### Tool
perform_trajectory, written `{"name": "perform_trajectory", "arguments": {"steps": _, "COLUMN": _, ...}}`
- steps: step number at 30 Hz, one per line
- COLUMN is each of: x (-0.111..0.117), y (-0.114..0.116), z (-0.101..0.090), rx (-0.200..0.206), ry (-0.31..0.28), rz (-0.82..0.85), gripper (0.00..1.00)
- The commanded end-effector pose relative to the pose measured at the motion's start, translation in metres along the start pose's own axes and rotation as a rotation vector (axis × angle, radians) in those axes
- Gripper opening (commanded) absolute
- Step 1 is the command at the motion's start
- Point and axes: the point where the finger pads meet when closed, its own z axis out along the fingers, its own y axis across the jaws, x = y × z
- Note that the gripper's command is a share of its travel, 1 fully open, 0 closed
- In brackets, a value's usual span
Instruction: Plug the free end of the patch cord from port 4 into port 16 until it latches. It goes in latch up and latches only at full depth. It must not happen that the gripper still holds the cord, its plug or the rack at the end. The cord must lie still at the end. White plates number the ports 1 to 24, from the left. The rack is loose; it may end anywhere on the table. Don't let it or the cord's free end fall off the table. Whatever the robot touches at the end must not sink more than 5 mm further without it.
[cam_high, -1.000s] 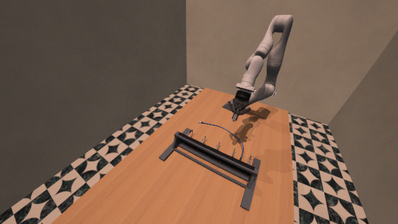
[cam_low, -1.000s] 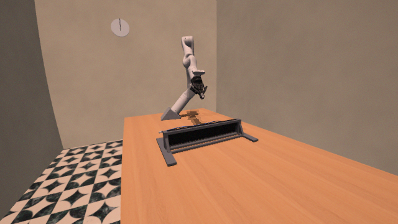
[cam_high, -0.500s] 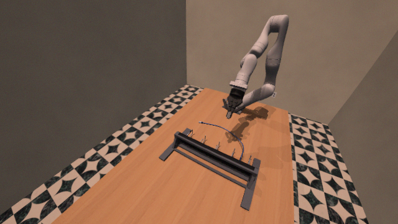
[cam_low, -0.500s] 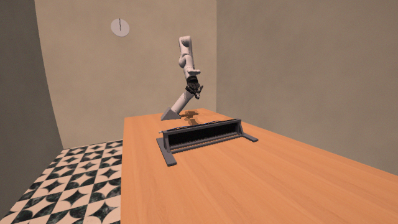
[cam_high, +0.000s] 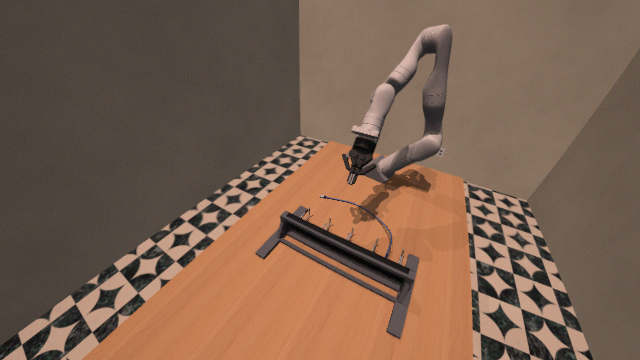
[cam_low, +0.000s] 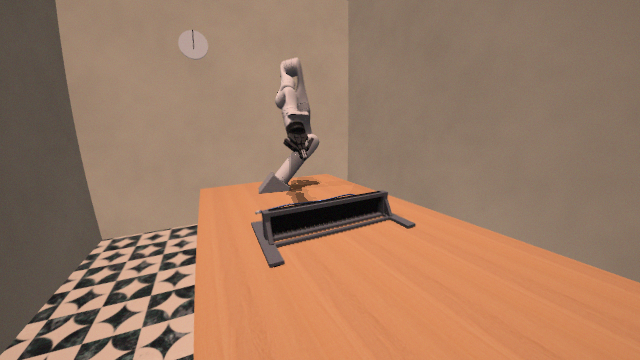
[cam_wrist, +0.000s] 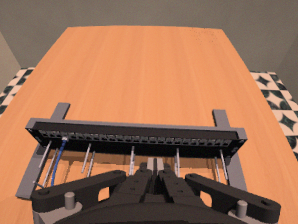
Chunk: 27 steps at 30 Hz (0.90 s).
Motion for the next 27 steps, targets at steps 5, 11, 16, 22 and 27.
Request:
{"name": "perform_trajectory", "arguments": {"steps": 5, "x": 0.0, "y": 0.005, "z": 0.001, "rx": 0.006, "ry": -0.004, "rz": -0.015, "gripper": 0.0}}
{"name": "perform_trajectory", "arguments": {"steps": 11, "x": -0.001, "y": 0.005, "z": 0.004, "rx": 0.007, "ry": -0.006, "rz": -0.015, "gripper": 0.0}}
{"name": "perform_trajectory", "arguments": {"steps": 16, "x": -0.001, "y": 0.008, "z": 0.013, "rx": -0.001, "ry": -0.002, "rz": -0.011, "gripper": 0.0}}
{"name": "perform_trajectory", "arguments": {"steps": 22, "x": 0.0, "y": 0.008, "z": 0.034, "rx": -0.002, "ry": -0.001, "rz": -0.011, "gripper": 0.0}}
{"name": "perform_trajectory", "arguments": {"steps": 27, "x": 0.0, "y": 0.009, "z": 0.065, "rx": -0.003, "ry": -0.001, "rz": -0.011, "gripper": 0.0}}
